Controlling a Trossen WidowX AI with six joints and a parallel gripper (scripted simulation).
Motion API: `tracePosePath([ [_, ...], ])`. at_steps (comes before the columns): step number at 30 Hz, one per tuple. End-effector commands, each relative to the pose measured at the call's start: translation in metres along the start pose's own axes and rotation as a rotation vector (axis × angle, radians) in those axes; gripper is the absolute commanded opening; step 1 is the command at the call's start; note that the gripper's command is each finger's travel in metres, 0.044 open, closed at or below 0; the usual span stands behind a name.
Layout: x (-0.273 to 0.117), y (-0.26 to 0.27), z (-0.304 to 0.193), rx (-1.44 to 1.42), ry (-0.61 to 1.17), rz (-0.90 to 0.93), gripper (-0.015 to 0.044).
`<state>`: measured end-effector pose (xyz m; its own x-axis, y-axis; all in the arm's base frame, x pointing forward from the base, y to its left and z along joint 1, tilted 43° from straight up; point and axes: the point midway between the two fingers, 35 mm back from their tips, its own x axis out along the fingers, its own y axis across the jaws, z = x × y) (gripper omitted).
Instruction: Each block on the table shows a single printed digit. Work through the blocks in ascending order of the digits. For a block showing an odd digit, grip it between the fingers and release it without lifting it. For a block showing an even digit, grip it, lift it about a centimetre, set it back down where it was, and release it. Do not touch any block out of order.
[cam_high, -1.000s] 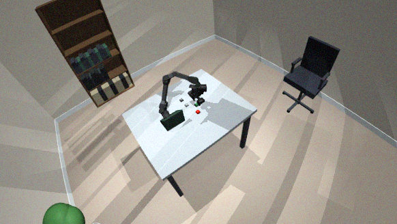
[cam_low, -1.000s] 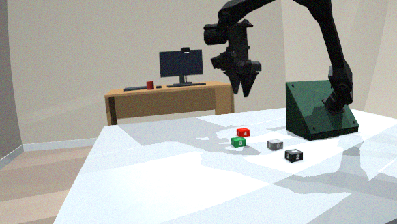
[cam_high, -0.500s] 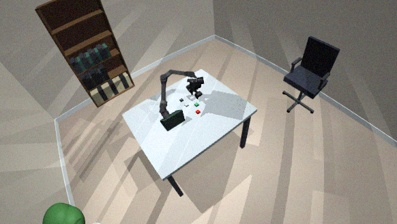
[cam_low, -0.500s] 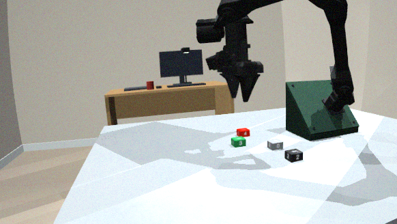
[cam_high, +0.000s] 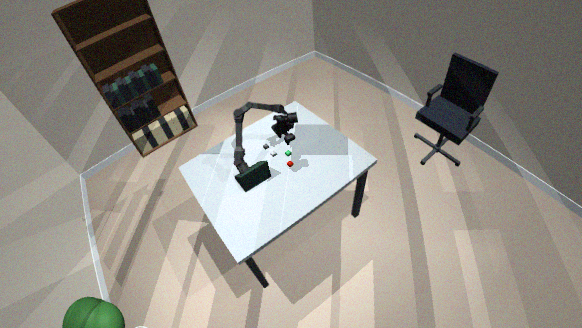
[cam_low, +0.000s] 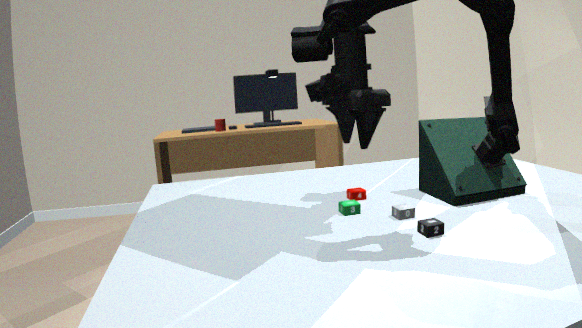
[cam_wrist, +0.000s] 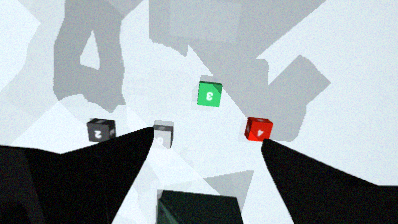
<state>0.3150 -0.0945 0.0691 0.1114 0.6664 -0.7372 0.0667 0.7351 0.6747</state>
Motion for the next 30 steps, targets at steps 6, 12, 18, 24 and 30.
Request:
tracePosePath([
  [6, 0.001, 0.053, -0.057, 0.006, 0.004, 0.008, 0.04],
  [12, 0.001, 0.053, -0.057, 0.006, 0.004, 0.008, 0.04],
  [18, 0.001, 0.053, -0.057, 0.006, 0.004, 0.008, 0.04],
  [24, 0.001, 0.053, -0.057, 0.006, 0.004, 0.008, 0.04],
  [30, 0.001, 0.065, -0.059, -0.006, 0.007, -0.003, 0.04],
])
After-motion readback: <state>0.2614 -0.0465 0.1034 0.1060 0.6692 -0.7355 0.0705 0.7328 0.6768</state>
